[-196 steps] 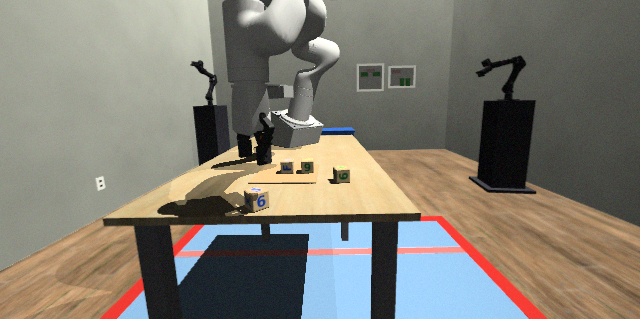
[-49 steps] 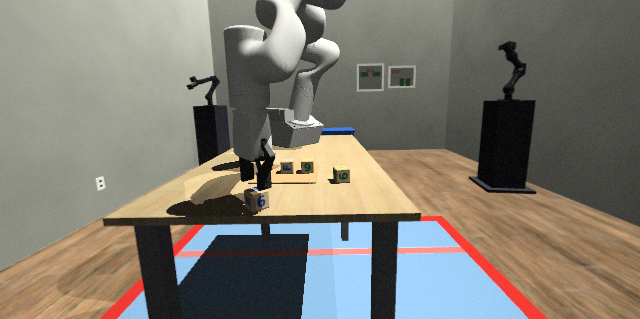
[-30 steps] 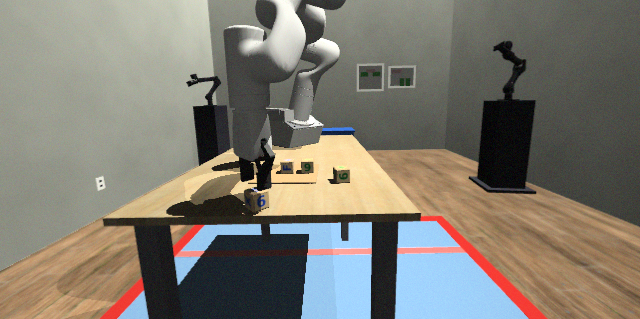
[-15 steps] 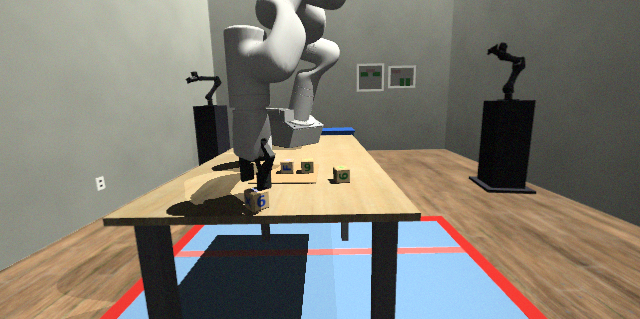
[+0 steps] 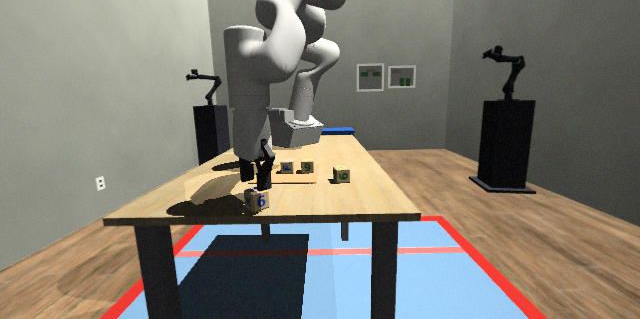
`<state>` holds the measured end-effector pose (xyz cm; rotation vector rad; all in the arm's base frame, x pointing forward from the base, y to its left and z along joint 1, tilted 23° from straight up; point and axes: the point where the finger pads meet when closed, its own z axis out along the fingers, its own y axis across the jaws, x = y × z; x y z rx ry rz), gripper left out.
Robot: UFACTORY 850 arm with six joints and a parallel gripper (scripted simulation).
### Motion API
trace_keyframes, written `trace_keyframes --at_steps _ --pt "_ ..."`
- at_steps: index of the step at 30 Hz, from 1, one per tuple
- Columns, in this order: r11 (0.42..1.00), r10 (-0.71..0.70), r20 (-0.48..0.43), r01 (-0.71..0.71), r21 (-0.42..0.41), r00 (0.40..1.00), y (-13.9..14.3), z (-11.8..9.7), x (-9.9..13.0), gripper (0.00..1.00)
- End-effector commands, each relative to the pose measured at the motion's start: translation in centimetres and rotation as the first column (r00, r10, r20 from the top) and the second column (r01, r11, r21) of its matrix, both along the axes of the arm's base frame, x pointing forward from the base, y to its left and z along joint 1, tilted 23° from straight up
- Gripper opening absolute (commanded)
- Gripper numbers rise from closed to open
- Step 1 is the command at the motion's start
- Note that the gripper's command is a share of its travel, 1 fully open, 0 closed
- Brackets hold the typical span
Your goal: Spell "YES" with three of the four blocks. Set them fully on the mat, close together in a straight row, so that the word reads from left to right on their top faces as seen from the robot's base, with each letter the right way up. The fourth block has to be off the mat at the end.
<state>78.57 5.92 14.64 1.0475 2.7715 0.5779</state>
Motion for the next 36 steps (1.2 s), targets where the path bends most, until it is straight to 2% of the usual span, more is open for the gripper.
trace_keyframes --at_steps 1,12,20,36 --pt "1.0 0.0 0.002 0.0 0.0 1.0 0.1 -0.2 0.2 0.84" --pt "1.0 0.0 0.002 0.0 0.0 1.0 1.0 -2.9 0.9 0.84" --pt "1.0 0.0 0.002 0.0 0.0 1.0 1.3 -4.0 1.2 0.84" --pt "1.0 0.0 0.002 0.0 0.0 1.0 1.4 -4.2 1.2 0.84"
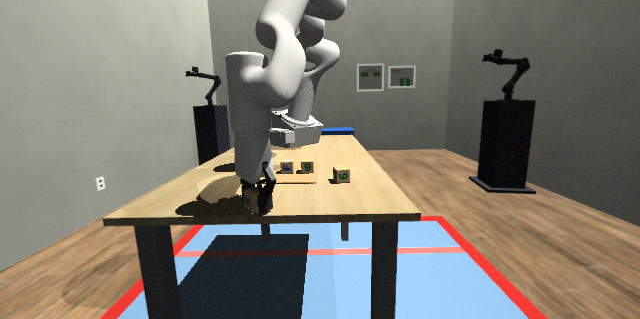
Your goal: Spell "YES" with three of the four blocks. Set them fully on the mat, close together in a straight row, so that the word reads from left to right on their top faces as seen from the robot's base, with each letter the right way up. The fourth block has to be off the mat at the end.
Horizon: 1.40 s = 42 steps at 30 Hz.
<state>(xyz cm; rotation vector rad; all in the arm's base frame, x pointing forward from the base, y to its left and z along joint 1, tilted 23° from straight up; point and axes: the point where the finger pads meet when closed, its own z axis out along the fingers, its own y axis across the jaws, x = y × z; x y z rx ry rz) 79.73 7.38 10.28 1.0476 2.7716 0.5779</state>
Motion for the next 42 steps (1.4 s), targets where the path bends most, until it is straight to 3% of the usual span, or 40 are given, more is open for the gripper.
trace_keyframes --at_steps 1,24,25,41,42 --pt "1.0 0.0 0.002 0.0 0.0 1.0 -0.03 0.14 0.08 0.84" --pt "1.0 0.0 0.002 0.0 0.0 1.0 -0.03 0.14 0.08 0.84" --pt "1.0 0.0 0.002 0.0 0.0 1.0 -0.03 0.14 0.08 0.62" --pt "1.0 0.0 0.002 0.0 0.0 1.0 -0.03 0.14 0.08 0.62" --pt "1.0 0.0 0.002 0.0 0.0 1.0 -0.03 0.14 0.08 0.41"
